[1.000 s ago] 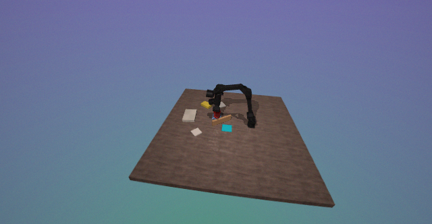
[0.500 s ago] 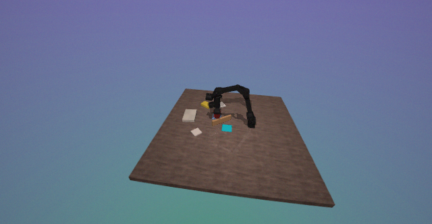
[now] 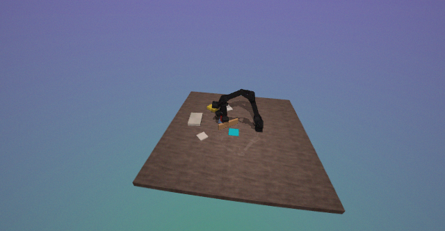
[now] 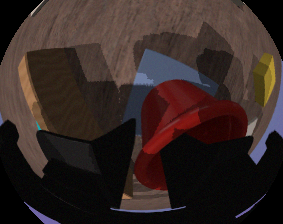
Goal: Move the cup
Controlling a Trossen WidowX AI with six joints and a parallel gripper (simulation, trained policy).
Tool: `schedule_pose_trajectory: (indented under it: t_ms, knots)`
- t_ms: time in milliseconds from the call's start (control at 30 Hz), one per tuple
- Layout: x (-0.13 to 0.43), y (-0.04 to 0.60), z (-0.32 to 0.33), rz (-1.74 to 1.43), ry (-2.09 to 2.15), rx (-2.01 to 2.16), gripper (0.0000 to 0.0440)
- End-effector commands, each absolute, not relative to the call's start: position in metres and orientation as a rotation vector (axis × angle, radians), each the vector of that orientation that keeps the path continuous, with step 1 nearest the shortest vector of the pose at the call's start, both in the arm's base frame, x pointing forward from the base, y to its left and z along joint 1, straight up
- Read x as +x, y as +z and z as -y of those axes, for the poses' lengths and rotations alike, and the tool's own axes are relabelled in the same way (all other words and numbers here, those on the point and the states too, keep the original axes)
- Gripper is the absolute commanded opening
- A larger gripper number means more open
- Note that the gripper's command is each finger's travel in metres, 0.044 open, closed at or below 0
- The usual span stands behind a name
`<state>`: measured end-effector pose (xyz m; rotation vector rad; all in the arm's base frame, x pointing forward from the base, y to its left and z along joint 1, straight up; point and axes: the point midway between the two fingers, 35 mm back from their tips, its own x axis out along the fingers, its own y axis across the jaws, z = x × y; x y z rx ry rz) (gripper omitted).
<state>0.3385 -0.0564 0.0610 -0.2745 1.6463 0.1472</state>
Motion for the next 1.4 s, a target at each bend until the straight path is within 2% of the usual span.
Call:
schedule_pose_trajectory:
  t_ms: [0,33,67,633,1367]
  knots:
    - [0.336,0.055,0.058,-1.653,0.189,-0.302,0.0024]
    - [0.336,0.054,0.058,-1.654,0.201,-0.312,0.0001]
    - [0.335,0.054,0.059,-1.656,0.212,-0.321,0.0000]
    - [0.330,0.097,0.047,-1.617,0.341,-0.420,0.0003]
    - [0.328,0.138,-0.014,-1.509,0.416,-0.504,0.0006]
